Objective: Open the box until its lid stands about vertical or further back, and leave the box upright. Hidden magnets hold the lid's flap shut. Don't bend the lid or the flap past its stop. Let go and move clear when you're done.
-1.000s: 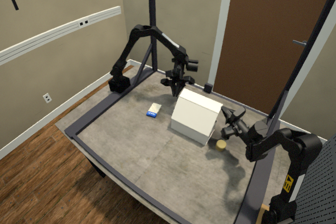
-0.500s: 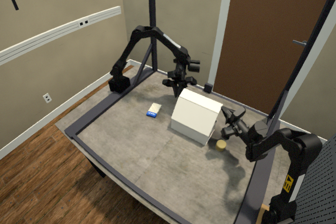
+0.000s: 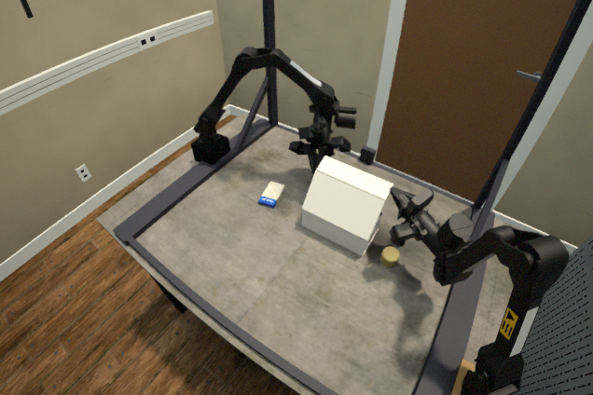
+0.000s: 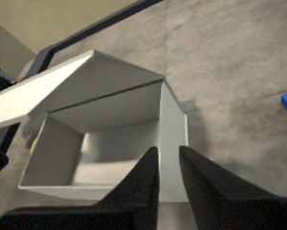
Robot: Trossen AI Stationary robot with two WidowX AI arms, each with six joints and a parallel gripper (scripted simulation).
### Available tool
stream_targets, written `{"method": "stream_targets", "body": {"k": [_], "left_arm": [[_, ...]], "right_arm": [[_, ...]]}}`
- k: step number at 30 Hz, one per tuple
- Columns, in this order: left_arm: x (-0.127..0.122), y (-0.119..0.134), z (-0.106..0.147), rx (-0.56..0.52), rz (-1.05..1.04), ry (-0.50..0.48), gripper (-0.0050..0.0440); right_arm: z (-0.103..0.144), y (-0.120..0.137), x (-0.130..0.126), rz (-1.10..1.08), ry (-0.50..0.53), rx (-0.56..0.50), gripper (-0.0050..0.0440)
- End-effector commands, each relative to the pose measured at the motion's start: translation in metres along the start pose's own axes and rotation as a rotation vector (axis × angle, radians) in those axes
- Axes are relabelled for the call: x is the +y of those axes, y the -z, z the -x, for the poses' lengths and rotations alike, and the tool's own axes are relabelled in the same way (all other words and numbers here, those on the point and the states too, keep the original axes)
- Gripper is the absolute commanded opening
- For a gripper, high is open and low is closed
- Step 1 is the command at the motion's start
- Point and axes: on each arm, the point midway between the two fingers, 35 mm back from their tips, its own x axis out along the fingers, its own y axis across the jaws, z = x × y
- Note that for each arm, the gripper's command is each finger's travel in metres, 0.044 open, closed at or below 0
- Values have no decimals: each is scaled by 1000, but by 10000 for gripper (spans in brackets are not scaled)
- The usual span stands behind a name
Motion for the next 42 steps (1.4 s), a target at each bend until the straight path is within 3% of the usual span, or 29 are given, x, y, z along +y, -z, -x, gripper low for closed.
{"method": "stream_targets", "body": {"k": [1,30,42], "left_arm": [[-11,3,-2,7,13,29,6],[-11,3,-2,7,13,29,6],[-11,3,-2,7,13,29,6]], "right_arm": [[1,-3,11,-18,-12,2,60],[-4,-1,29,-25,-18,3,60],[-13,8,18,-3,-6,-4,60]]}}
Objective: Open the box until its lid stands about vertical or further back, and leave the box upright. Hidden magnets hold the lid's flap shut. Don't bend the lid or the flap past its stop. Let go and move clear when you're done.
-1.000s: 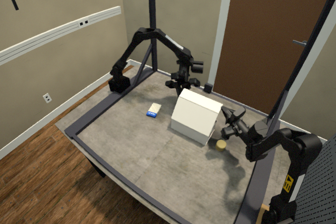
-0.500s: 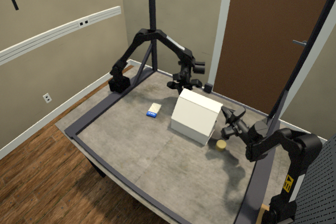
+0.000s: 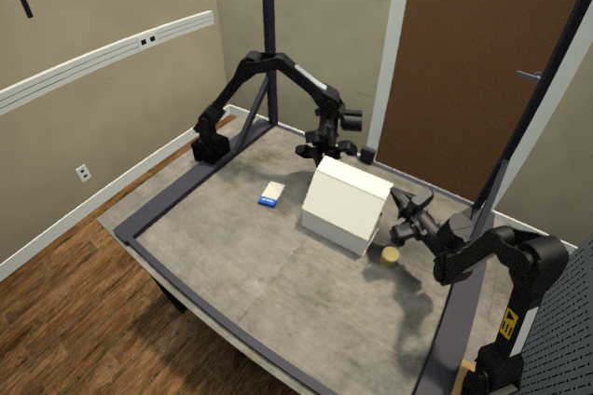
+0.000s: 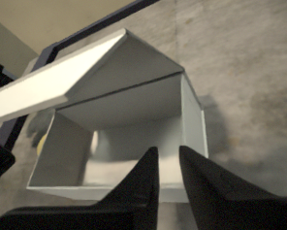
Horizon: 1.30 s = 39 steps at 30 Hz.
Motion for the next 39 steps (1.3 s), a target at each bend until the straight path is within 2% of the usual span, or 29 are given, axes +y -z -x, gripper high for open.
{"method": "stream_targets", "body": {"k": [1,22,39], "left_arm": [[-11,3,-2,7,13,29,6],[-11,3,-2,7,13,29,6],[-11,3,-2,7,13,29,6]], "right_arm": [[-3,2,-1,2,-1,-4,60],[-25,31,-19,2,-1,-3,60],[-25,31,-15,-7,-4,0,50]]}}
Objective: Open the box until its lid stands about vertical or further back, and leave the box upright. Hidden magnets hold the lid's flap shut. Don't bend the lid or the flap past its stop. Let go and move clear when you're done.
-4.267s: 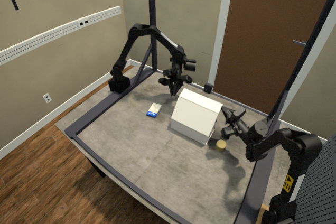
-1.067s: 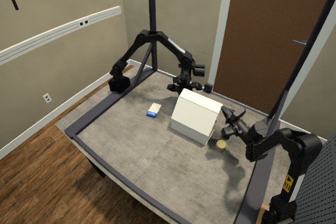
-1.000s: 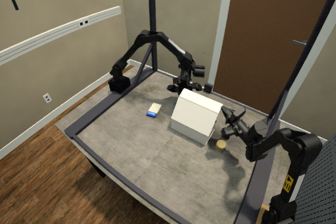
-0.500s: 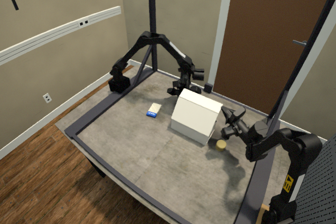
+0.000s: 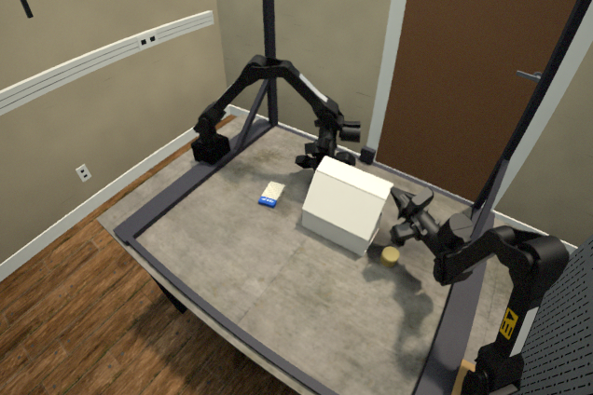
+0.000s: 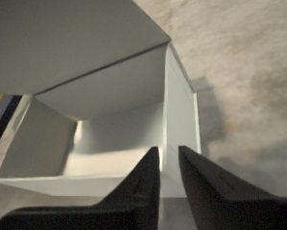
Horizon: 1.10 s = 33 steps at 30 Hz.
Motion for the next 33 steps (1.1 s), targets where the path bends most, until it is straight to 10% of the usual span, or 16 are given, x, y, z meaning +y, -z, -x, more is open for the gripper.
{"method": "stream_targets", "body": {"k": [1,33], "left_arm": [[-11,3,-2,5,12,28,6],[-21,-9,5,6,14,29,6]], "right_arm": [[-3,2,1,-4,4,6,45],[2,-2,5,-18,-6,11,13]]}}
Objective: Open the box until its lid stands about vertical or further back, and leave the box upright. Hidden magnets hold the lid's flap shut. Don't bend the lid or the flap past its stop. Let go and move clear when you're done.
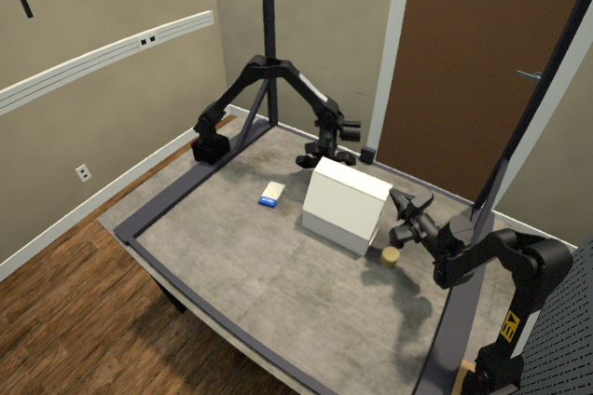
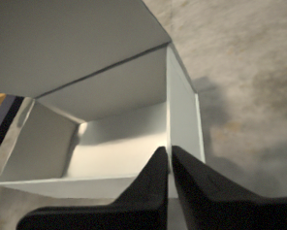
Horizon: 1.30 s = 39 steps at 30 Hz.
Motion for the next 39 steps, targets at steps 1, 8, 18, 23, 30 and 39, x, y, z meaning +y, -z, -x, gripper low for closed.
{"method": "stream_targets", "body": {"k": [1,8,18,23,30,39], "left_arm": [[-12,-1,1,5,11,23,6],[-17,-6,3,6,10,26,6],[-21,-11,6,6,10,27,6],[-24,-14,7,7,9,28,6],[-23,-19,9,6,7,23,6],[-30,-25,12,7,9,29,6]], "right_arm": [[2,-2,3,-10,0,12,13],[2,-2,3,-10,0,12,14],[2,-2,3,-10,0,12,14],[2,-2,3,-10,0,12,15],[2,-2,3,-10,0,12,15],[2,-2,3,-10,0,12,16]]}}
